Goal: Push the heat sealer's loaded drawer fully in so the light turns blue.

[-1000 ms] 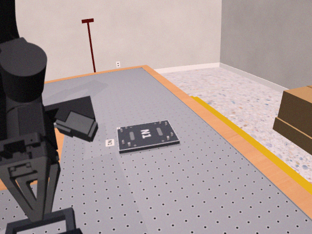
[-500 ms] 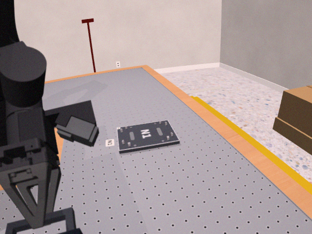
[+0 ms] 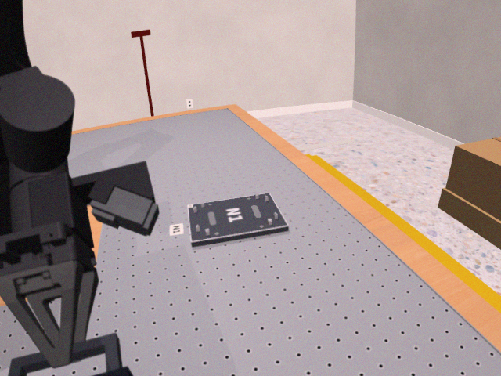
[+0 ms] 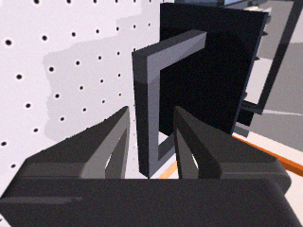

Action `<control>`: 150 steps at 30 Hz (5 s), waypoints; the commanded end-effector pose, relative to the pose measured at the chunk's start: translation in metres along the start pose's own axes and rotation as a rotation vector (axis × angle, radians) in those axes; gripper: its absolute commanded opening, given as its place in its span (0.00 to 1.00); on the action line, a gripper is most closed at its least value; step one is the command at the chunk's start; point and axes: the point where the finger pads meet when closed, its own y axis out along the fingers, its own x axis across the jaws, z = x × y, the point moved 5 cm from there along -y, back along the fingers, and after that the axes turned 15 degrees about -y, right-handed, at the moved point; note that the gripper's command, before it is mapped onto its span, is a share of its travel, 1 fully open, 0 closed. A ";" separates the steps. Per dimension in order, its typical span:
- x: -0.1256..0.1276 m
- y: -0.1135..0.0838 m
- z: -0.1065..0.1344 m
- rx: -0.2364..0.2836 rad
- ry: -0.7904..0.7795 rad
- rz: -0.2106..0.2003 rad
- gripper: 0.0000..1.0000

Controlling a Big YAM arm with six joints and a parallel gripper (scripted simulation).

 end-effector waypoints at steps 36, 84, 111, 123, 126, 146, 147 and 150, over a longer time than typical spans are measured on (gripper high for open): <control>0.009 -0.001 0.006 0.012 -0.022 -0.030 0.21; 0.002 -0.004 0.003 0.002 -0.007 -0.009 0.00; -0.025 0.029 0.009 0.009 -0.005 0.006 0.00; -0.037 0.043 0.012 0.009 -0.006 0.007 0.00; -0.040 0.045 0.013 0.009 -0.006 0.007 0.00; -0.052 0.065 0.018 0.013 -0.006 0.003 0.00; -0.052 0.064 0.018 0.013 -0.006 0.002 0.00; -0.049 0.060 0.015 0.002 -0.003 -0.001 0.00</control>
